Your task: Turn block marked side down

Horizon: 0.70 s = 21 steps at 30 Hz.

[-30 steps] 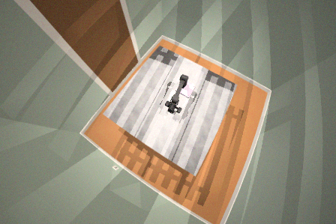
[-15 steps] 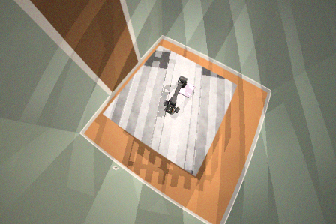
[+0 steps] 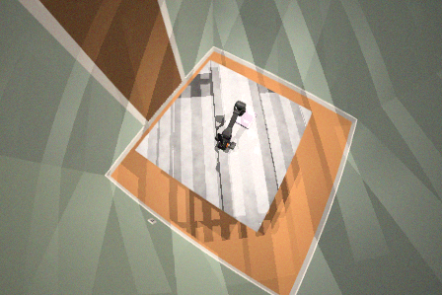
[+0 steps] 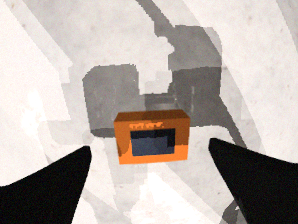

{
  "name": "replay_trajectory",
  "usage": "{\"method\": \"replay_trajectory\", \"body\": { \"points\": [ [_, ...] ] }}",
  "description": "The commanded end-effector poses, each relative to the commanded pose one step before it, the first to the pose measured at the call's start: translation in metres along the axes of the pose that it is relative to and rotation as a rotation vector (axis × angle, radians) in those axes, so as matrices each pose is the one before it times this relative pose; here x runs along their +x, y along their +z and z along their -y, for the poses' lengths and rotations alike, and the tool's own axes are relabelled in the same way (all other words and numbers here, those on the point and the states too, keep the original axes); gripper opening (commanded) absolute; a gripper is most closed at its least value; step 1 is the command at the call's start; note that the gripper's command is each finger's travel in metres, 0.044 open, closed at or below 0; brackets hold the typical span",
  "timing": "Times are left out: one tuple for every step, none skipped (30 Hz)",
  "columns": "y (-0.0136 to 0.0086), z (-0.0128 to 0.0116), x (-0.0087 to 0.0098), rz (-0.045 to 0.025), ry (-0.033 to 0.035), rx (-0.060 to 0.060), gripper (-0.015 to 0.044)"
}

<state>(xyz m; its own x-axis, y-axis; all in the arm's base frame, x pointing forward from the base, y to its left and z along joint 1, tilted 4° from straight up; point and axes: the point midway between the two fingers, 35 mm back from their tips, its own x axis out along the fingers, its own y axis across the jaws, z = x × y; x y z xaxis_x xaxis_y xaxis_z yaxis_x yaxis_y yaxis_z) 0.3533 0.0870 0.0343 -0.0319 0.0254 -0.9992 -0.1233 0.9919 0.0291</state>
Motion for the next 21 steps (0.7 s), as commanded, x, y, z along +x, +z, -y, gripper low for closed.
{"method": "replay_trajectory", "body": {
  "points": [
    [-0.00213,0.00130,0.00949,-0.00757,-0.00682,-0.0045,0.0440],
    [0.00001,0.00000,0.00161,0.00000,0.00000,0.0000,0.0440],
    [0.00000,0.00000,0.00161,0.00000,0.00000,0.0000,0.0440],
    [-0.00001,0.00000,0.00161,-0.00001,0.00000,0.0000,0.0440],
    [-0.00002,0.00000,0.00161,-0.00001,0.00000,0.0000,0.0440],
    [-0.00002,0.00000,0.00161,-0.00001,0.00000,0.0000,0.0440],
    [-0.00003,0.00000,0.00160,-0.00001,0.00000,0.0000,0.0440],
    [-0.00004,0.00000,0.00160,-0.00001,0.00000,0.0000,0.0440],
    [-0.00005,0.00000,0.00160,-0.00001,0.00000,0.0000,0.0440],
    [-0.00006,0.00001,0.00160,-0.00001,0.00000,0.0000,0.0440],
    [-0.00007,0.00001,0.00160,-0.00001,0.00000,0.0000,0.0440],
    [-0.00007,0.00001,0.00159,-0.00001,0.00000,0.0000,0.0440],
    [-0.00007,0.00001,0.00127,-0.00001,0.00000,0.0000,0.0440],
    [-0.00004,0.00000,0.00076,-0.00001,0.00000,0.0000,0.0440],
    [-0.00001,0.00000,0.00025,0.00000,0.00000,0.0000,0.0440],
    [0.00000,0.00000,0.00000,0.00000,0.00000,0.0000,0.0414],
    [0.00000,0.00000,0.00000,0.00000,0.00000,0.0000,0.0387],
    [0.00000,0.00000,0.00000,0.00000,0.00000,0.0000,0.0361],
    [0.00000,0.00000,0.00000,0.00000,0.00000,0.0000,0.0335],
    [0.00000,0.00000,0.00000,0.00000,0.00000,0.0000,0.0309],
    [0.00000,0.00000,0.00000,0.00000,0.00000,0.0000,0.0282]
  ]
}}
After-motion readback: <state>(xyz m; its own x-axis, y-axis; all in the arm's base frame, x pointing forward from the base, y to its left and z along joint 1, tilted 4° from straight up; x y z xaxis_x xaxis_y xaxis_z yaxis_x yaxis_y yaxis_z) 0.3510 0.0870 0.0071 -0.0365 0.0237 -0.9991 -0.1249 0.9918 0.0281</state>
